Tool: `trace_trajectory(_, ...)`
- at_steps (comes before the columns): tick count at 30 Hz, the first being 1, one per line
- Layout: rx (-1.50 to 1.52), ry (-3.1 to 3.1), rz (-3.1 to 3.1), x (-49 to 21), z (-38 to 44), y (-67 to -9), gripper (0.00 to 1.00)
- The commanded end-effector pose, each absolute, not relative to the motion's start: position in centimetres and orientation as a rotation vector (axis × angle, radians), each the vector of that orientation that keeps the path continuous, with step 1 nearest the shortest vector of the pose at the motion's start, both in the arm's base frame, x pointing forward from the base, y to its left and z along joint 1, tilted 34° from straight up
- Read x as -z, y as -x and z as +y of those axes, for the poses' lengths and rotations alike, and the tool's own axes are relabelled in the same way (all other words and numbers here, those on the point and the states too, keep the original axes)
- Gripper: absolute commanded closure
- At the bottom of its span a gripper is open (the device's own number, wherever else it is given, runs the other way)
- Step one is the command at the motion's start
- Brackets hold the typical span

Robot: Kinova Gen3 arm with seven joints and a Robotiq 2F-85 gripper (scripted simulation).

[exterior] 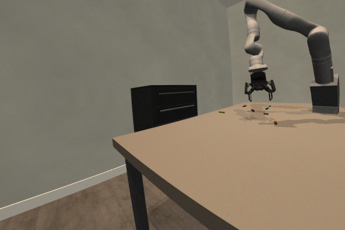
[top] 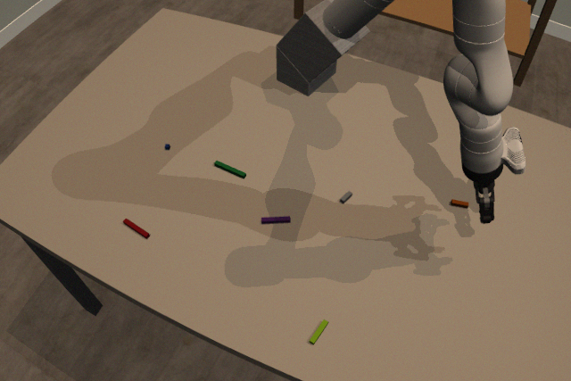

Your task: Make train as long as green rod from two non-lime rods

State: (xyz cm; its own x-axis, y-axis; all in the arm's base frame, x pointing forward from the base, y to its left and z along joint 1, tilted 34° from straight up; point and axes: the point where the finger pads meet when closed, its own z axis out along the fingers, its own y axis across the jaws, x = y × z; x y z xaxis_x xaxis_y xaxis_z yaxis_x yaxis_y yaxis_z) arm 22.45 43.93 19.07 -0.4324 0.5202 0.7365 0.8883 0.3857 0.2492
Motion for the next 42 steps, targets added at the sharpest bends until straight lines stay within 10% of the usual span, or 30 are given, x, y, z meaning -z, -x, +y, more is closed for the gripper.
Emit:
trace_trajectory(1,0.861,1.205,-2.084,-19.0,43.9,-22.2,0.00)
trace_trajectory(42,0.830,1.324,-1.985,-18.4,44.8,-20.8,0.00)
